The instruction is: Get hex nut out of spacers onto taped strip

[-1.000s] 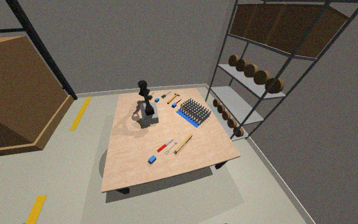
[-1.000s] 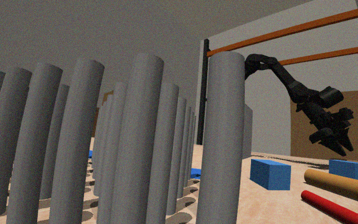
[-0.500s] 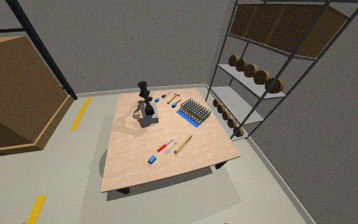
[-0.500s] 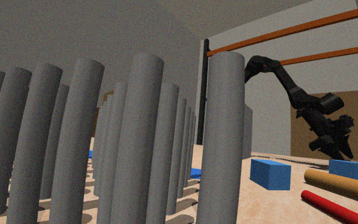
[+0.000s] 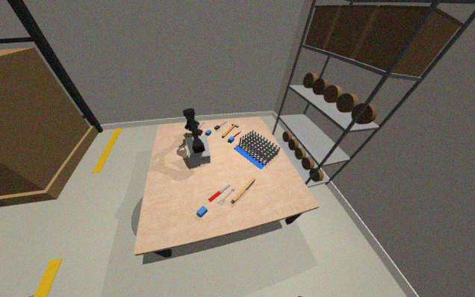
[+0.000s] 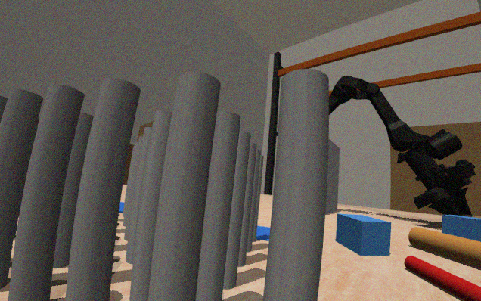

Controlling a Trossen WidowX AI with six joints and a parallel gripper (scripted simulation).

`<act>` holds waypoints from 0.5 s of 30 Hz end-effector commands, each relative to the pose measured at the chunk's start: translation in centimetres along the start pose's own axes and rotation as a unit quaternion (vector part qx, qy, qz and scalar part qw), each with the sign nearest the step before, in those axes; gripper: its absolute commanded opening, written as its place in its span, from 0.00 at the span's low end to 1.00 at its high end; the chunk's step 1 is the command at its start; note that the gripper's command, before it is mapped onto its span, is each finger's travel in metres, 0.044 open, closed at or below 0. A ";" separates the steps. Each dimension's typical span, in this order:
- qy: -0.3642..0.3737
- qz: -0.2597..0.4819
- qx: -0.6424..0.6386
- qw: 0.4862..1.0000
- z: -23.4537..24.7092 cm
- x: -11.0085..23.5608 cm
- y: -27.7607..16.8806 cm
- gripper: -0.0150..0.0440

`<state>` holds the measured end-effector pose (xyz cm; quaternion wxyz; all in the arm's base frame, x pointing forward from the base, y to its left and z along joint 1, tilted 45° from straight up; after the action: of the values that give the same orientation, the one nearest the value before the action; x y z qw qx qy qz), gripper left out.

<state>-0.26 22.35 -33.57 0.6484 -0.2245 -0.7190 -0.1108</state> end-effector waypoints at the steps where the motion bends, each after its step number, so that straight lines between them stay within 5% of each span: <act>1: 0.000 0.001 -0.002 1.000 -0.1 -0.1 -0.2 0.52; 8: 0.007 -0.001 0.016 1.000 0.5 1.4 0.8 0.27; 15: 0.007 -0.002 0.017 1.000 1.5 4.7 3.6 0.25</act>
<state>-0.27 24.21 -31.32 0.6523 -0.2212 -0.7190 -0.0927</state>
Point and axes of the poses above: the point midway between the two fingers, 35 mm back from their tips, its own x axis back along the fingers, its own z axis across the jaws, y = z × x, the point moved 1 cm from there along x, back along the fingers, and after that the axes turned 14 degrees about x, right-handed, at the moved point
